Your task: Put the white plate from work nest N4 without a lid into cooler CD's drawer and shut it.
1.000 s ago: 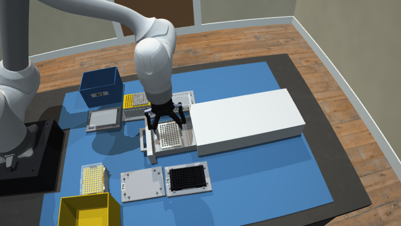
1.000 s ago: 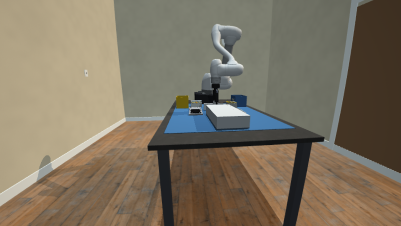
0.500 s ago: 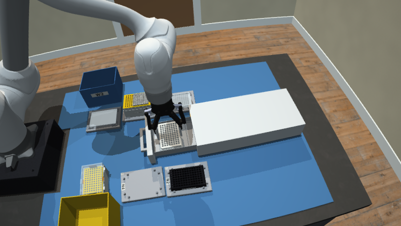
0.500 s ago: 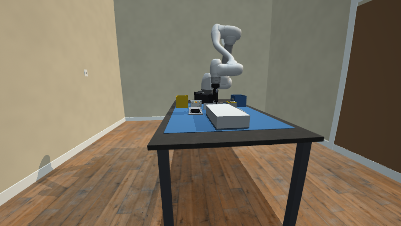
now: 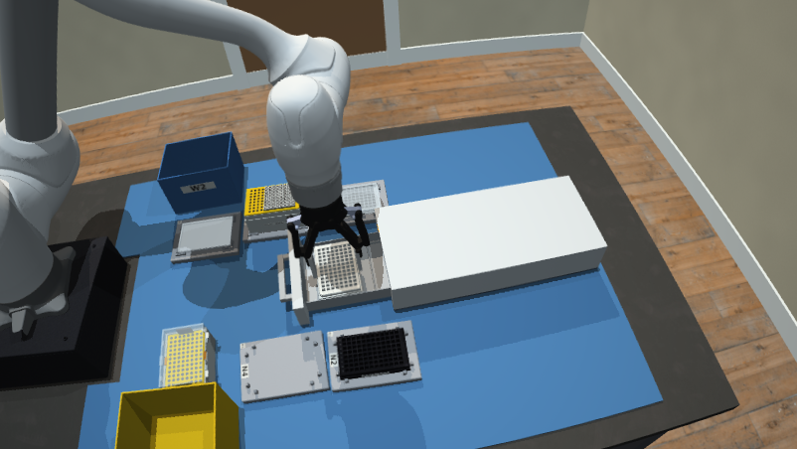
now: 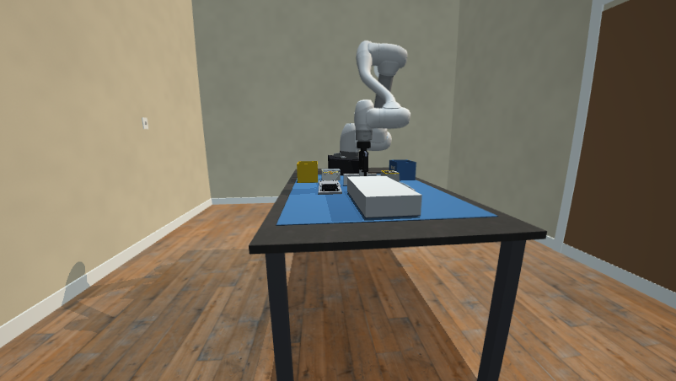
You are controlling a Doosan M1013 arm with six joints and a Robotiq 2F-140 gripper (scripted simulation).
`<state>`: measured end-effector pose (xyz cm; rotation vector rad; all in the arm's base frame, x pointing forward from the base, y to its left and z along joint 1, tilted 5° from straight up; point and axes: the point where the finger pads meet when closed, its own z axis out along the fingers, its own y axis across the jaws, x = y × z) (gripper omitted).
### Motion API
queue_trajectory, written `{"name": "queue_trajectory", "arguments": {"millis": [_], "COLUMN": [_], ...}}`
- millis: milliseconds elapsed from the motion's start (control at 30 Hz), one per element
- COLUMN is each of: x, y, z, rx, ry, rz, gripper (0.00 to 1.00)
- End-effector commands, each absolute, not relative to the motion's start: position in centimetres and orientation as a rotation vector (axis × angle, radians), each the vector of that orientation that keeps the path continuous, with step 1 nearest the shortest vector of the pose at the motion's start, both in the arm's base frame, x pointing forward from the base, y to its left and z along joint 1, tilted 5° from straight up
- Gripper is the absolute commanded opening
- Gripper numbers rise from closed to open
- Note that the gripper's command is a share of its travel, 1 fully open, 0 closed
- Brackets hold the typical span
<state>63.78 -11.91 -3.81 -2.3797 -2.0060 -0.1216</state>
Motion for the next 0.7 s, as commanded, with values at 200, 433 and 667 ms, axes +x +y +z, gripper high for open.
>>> {"name": "queue_trajectory", "arguments": {"millis": [200, 433, 667], "x": [63.60, 63.61, 63.62], "y": [-11.64, -11.62, -11.60], "z": [-4.14, -4.37, -4.60], "rx": [-2.373, -2.373, -2.373], "ry": [-2.011, -2.011, -2.011], "rz": [-0.123, -0.123, -0.123], "gripper": [0.00, 0.00, 0.00]}}
